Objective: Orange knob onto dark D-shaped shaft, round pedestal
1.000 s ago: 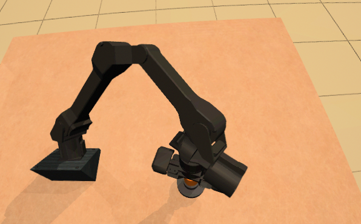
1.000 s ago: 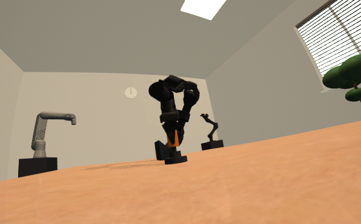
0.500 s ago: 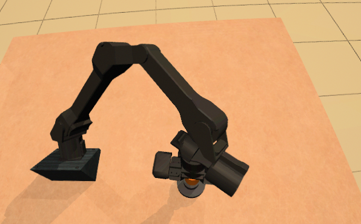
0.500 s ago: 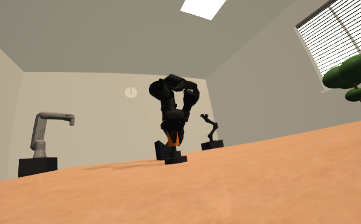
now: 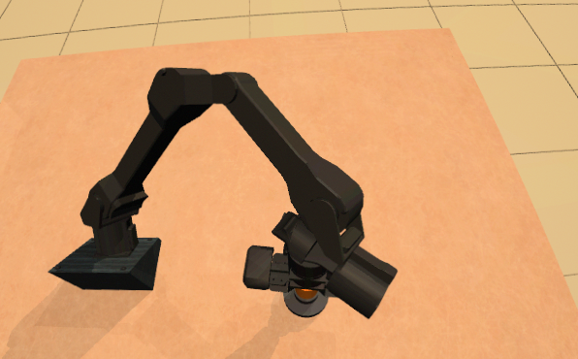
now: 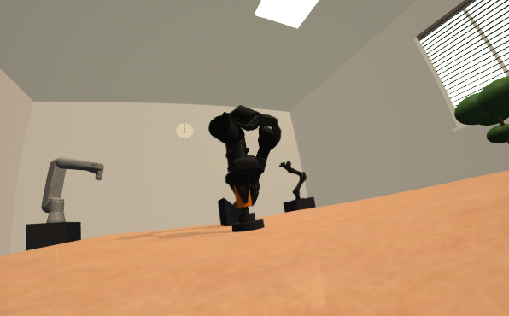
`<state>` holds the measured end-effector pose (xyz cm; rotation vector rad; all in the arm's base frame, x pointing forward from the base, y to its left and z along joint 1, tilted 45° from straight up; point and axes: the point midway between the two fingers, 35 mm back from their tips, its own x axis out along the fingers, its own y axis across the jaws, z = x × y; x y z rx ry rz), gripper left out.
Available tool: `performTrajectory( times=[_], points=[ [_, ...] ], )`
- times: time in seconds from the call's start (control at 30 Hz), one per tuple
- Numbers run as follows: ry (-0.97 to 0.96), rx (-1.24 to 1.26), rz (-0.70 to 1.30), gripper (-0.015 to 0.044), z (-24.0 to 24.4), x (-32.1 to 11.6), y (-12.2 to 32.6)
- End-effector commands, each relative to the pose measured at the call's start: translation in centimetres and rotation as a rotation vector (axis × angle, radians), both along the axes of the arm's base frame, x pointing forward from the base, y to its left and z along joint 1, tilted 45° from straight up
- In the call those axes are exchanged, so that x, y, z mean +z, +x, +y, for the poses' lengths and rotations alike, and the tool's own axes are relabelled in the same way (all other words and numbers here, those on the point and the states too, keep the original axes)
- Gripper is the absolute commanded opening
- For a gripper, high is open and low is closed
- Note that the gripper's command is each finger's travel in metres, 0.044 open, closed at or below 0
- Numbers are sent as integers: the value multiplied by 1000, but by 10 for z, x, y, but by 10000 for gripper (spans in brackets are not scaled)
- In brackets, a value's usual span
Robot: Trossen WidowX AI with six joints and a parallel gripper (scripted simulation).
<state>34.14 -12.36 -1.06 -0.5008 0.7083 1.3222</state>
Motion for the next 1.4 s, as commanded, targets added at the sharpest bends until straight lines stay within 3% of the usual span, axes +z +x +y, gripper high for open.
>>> performTrajectory(
  times=[0.0, 1.13, 1.37],
  points=[
    [-7, 2, -5, 0, -2, 3, -1],
    [-7, 2, -5, 0, -1, 4, -2],
    [-25, 145, -143, 0, -3, 5, -2]
  ],
)
